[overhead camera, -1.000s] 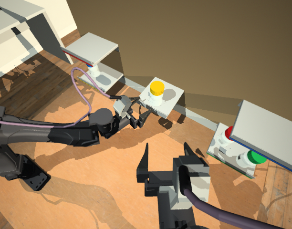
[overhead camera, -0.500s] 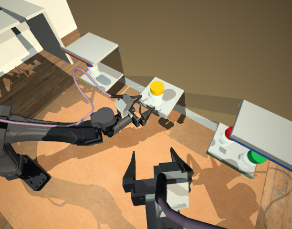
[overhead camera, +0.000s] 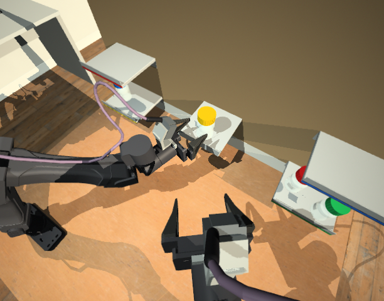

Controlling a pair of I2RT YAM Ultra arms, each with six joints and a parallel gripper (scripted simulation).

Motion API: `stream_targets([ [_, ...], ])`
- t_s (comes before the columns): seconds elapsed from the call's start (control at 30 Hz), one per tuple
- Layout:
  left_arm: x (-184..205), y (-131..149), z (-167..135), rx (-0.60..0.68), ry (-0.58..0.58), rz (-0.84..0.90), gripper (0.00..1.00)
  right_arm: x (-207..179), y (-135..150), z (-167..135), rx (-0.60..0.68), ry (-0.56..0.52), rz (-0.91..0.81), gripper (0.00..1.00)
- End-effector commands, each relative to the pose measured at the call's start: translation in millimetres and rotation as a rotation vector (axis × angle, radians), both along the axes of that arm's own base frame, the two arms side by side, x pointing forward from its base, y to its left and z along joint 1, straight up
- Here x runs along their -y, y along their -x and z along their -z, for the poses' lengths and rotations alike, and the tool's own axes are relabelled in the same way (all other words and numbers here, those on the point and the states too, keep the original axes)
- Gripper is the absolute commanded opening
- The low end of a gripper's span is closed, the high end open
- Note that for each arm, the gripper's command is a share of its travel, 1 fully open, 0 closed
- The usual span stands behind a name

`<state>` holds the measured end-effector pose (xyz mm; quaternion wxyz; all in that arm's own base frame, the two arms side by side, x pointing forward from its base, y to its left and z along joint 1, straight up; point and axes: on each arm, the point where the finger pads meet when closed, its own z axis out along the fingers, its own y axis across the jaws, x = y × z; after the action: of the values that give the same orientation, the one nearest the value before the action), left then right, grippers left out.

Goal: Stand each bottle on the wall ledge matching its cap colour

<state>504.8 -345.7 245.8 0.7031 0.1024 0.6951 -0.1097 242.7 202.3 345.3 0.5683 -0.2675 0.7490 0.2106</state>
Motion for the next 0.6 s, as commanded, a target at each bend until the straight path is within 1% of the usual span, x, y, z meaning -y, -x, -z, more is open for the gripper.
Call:
stream_targets([
  [0.0,0,-10,-6,-0.002,-0.006,0.003,0.81,4,4,-8,0.02,-0.016,0.007,0.89],
  [0.57,6,-32,-7,-0.001,-0.005,0.003,0.81,4,4,-8,0.02,-0.016,0.007,0.89],
])
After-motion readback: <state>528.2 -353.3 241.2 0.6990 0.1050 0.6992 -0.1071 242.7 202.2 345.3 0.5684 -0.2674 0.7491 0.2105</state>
